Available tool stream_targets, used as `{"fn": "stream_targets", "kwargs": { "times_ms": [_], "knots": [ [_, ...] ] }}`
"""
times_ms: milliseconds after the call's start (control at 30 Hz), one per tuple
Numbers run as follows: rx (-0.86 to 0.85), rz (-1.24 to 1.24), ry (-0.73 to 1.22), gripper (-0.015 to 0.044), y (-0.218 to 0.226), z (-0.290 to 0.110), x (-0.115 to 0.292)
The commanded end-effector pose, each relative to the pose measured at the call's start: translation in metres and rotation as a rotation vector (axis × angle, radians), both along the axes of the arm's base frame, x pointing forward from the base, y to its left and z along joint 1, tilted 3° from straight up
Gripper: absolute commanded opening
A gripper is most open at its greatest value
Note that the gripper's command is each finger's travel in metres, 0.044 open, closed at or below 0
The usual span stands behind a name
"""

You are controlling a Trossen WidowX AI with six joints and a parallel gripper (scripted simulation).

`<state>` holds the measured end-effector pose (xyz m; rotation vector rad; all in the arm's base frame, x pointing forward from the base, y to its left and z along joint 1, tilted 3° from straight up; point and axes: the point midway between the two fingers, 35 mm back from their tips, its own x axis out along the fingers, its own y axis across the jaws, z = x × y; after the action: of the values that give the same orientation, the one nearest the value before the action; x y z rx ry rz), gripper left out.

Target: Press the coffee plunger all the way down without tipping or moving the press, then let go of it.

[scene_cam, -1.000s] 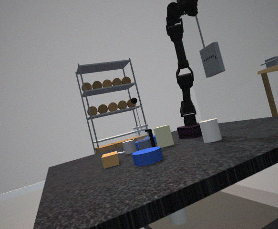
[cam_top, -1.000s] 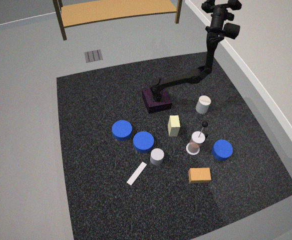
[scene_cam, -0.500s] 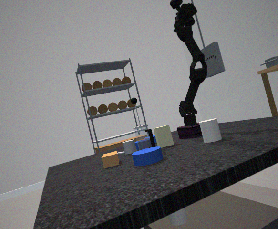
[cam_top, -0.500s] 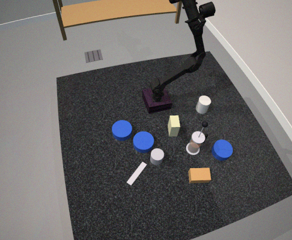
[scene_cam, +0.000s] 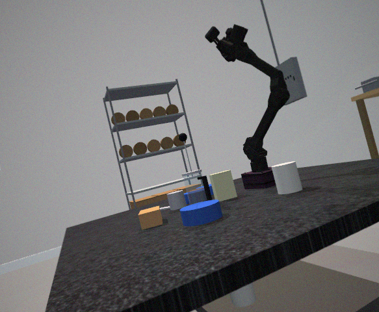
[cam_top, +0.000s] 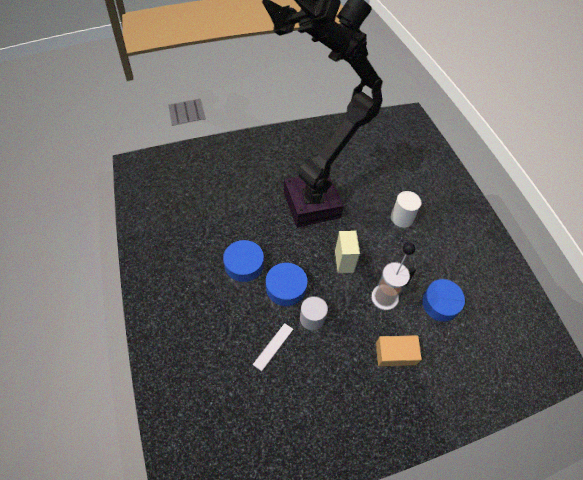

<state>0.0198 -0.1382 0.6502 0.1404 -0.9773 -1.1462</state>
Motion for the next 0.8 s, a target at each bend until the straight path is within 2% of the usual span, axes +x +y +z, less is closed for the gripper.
{"fn": "stream_targets", "kwargs": {
  "times_ms": [0, 167, 333, 533, 767],
  "knots": [
    [0.083, 0.177, 0.157, 0.0440, -0.025, -0.029, 0.059],
    [0.125, 0.381, 0.341, 0.0440, -0.028, -0.063, 0.125],
    [0.146, 0.585, 0.530, 0.0440, -0.009, -0.103, 0.188],
    [0.141, 0.844, 0.756, 0.0440, 0.038, -0.157, 0.252],
    [0.088, 1.103, 1.006, 0.0440, 0.108, -0.219, 0.293]
  ]
}}
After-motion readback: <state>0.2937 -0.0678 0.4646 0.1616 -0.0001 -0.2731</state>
